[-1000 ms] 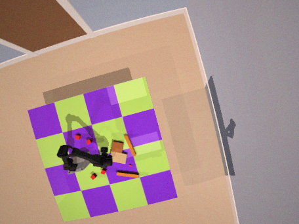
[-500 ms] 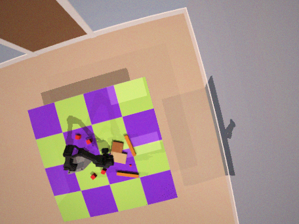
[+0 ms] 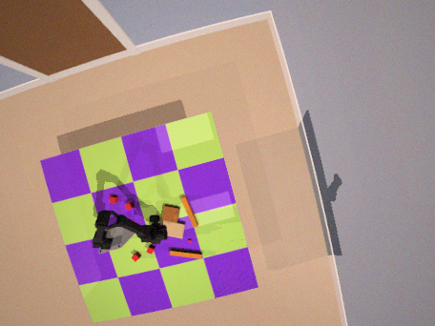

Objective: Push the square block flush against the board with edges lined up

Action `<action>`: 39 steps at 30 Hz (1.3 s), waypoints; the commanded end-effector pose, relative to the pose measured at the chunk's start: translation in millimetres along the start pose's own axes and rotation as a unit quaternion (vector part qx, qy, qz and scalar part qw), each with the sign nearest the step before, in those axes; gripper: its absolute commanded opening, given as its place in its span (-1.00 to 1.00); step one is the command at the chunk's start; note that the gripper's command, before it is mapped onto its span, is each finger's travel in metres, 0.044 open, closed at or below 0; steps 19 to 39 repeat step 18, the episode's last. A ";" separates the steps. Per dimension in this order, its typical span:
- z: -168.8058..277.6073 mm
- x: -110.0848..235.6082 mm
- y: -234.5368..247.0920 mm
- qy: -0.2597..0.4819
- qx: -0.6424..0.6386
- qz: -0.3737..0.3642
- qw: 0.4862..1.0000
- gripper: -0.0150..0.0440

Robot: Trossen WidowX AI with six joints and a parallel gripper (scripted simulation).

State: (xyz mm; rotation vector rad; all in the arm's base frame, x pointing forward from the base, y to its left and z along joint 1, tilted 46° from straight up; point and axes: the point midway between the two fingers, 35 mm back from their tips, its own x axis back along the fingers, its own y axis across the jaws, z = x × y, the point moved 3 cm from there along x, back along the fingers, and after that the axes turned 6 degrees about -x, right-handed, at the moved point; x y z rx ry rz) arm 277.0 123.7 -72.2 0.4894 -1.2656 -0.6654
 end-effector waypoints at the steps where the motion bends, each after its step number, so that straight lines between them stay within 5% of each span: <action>1: -9.4 0.6 2.3 -0.002 0.001 -0.002 1.000 -0.49; 39: -6.3 0.5 1.8 -0.002 0.001 -0.002 1.000 -0.49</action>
